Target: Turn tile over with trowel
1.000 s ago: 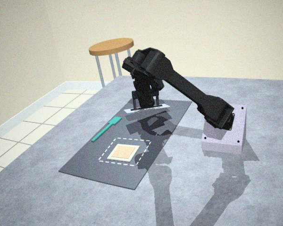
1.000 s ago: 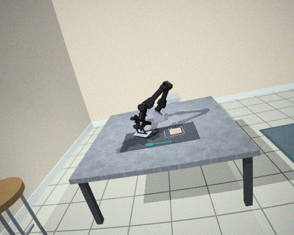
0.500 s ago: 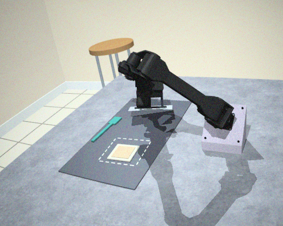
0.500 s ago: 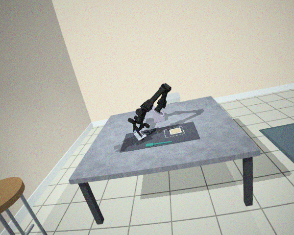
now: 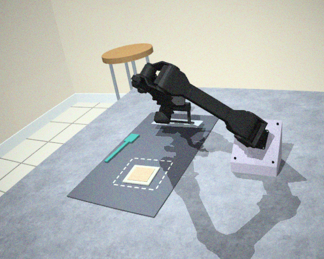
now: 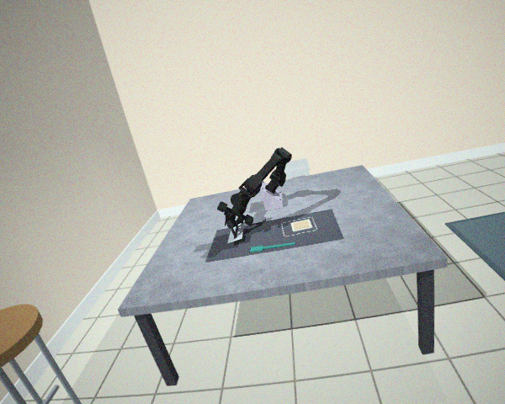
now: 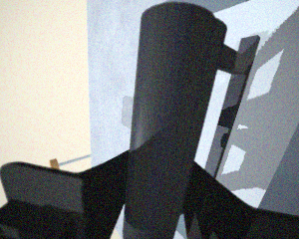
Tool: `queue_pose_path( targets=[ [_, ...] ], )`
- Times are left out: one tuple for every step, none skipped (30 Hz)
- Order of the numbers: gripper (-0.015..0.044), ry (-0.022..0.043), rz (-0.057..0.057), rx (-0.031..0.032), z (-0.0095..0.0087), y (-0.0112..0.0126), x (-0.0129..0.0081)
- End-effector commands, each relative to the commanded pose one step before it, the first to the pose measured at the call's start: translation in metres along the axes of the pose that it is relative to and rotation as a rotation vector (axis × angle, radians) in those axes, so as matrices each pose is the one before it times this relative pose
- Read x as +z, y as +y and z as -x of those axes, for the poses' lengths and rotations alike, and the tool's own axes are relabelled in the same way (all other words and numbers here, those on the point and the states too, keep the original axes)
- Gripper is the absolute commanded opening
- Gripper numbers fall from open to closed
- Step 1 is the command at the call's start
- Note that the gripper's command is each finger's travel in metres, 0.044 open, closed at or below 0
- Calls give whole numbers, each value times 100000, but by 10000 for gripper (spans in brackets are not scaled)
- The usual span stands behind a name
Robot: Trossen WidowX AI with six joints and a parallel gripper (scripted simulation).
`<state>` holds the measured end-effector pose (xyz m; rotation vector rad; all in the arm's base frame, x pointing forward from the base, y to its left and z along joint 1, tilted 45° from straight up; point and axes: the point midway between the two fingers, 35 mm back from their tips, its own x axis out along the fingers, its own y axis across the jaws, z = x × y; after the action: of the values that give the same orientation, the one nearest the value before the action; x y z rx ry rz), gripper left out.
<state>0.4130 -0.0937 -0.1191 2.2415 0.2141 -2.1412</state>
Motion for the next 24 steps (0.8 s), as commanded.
queue_pose_path(
  targets=[
    [0, -4632, -5160, 4199, -34, 636, 16],
    [0, -1567, -1388, 937, -57, 86, 91],
    [0, -1551, -1372, 965, -54, 87, 90],
    [0, -1533, -1355, 993, -51, 88, 89],
    [0, -1515, -1339, 1021, -48, 88, 89],
    [0, -1495, -1323, 1049, -44, 89, 88],
    [0, -1476, -1307, 1076, -41, 90, 87],
    [0, -1455, -1291, 1103, -38, 91, 86],
    [0, -1434, -1275, 1129, -35, 92, 85],
    [0, -1412, -1259, 1155, -32, 93, 84],
    [0, -1389, -1243, 1181, -29, 94, 83],
    [0, -1127, -1012, 991, -22, 78, 68],
    [0, -668, -602, 603, -12, 47, 40],
    [0, -221, -200, 202, -4, 16, 13],
    [0, 0, 0, 0, 0, 0, 0],
    [0, 0, 0, 0, 0, 0, 0],
    [0, 1, 0, -2, -17, -20, -2],
    [0, 2, 1, -7, -50, -61, -6],
    [0, 3, 2, -12, -84, -101, -10],
    [0, 3, 2, -15, -103, -125, -12],
    [0, 3, 2, -15, -104, -125, -12],
    [0, 3, 2, -15, -104, -125, -11],
    [0, 2, 2, -15, -104, -125, -10],
    [0, 2, 2, -15, -104, -125, -10]
  ],
)
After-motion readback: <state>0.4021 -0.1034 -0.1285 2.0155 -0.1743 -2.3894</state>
